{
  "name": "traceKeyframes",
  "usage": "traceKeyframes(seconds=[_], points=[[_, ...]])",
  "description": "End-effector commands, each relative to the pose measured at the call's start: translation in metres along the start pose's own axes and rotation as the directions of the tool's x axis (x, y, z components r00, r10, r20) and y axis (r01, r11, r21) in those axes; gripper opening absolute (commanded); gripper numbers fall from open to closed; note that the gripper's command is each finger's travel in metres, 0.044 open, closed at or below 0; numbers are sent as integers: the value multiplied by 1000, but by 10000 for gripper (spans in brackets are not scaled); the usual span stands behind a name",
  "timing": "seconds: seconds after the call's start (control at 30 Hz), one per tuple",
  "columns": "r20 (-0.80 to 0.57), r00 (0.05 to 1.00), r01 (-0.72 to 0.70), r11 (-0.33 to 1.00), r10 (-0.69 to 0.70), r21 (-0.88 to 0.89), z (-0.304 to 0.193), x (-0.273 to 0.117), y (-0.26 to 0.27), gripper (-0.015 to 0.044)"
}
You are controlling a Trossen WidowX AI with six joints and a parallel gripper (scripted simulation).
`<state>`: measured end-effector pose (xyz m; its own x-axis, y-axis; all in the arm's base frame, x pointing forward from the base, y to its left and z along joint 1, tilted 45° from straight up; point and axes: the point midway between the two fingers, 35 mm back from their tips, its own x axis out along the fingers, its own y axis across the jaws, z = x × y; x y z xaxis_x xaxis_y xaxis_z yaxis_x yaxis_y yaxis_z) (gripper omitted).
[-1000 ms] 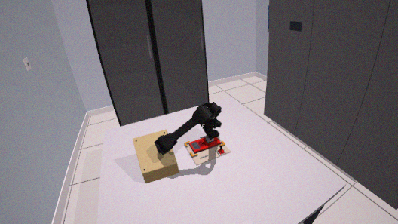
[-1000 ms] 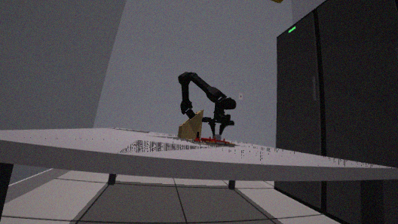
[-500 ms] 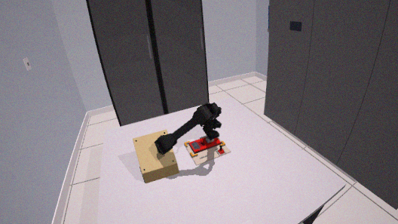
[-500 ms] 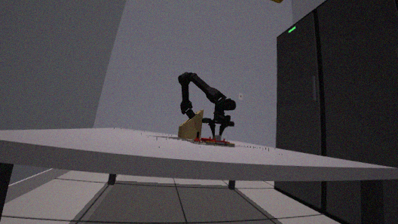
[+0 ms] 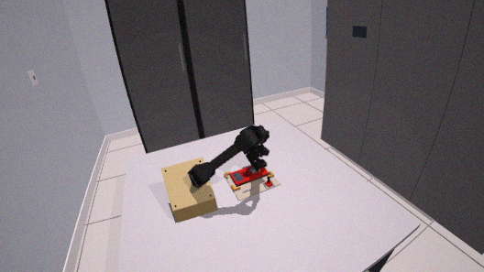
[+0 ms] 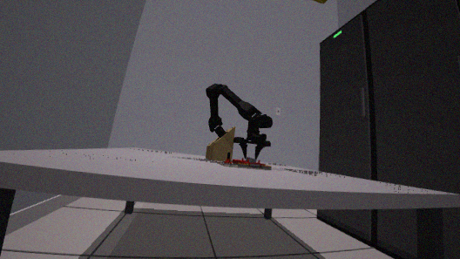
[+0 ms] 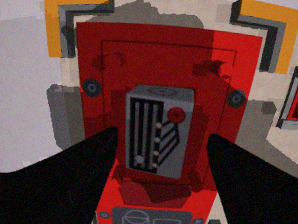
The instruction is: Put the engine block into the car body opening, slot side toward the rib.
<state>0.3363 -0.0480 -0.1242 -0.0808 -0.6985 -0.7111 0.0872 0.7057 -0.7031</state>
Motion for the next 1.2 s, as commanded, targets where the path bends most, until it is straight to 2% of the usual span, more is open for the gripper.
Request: traceKeyframes(seconds=[0.0, 0.13, 1.1, 1.17], points=[[0, 1000, 1, 1000, -1, 0, 0, 0, 0, 343], [0, 1000, 1, 1000, -1, 0, 0, 0, 0, 440], [0, 1000, 1, 1000, -1, 0, 0, 0, 0, 440], [1, 1000, 1, 1000, -1, -2, 0, -9, 1, 440]])
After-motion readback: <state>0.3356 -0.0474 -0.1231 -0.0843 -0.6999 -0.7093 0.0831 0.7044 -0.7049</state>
